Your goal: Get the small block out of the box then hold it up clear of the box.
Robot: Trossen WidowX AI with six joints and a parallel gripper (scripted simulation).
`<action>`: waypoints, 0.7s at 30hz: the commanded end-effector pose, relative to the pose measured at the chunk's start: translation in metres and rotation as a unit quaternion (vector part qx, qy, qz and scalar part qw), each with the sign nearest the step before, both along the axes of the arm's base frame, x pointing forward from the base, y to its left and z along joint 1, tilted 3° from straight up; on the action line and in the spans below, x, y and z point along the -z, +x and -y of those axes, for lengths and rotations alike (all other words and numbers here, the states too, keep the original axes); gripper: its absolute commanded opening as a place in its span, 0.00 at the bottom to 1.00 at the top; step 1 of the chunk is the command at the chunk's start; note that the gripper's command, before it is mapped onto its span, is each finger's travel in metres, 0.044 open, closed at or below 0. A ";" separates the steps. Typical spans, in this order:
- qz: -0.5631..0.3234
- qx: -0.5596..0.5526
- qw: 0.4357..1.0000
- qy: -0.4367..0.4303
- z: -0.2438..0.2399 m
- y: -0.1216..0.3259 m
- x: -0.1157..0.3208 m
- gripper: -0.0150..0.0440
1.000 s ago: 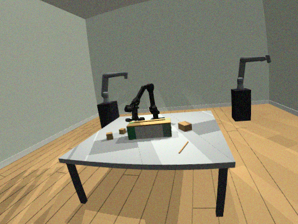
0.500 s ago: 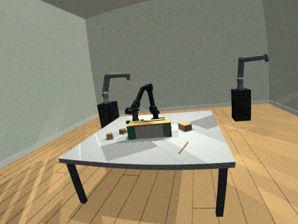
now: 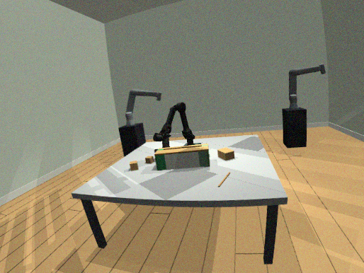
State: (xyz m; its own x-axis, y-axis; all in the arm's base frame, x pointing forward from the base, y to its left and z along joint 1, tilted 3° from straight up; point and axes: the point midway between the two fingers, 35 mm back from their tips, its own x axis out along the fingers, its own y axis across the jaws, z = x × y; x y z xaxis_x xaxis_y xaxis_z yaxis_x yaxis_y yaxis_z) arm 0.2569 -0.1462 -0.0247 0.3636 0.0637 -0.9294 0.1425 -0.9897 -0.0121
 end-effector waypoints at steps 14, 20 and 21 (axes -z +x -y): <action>0.001 0.000 1.000 0.001 0.001 0.003 -0.053 0.25; 0.000 0.009 1.000 0.000 0.000 0.002 -0.065 0.25; -0.001 0.019 1.000 -0.002 0.000 0.002 -0.068 0.25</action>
State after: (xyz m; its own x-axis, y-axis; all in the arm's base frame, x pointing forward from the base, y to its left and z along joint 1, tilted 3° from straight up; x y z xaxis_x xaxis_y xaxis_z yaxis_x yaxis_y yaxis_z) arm 0.2604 -0.1468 0.0370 0.3687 0.0608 -0.9275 0.1328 -0.9911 -0.0122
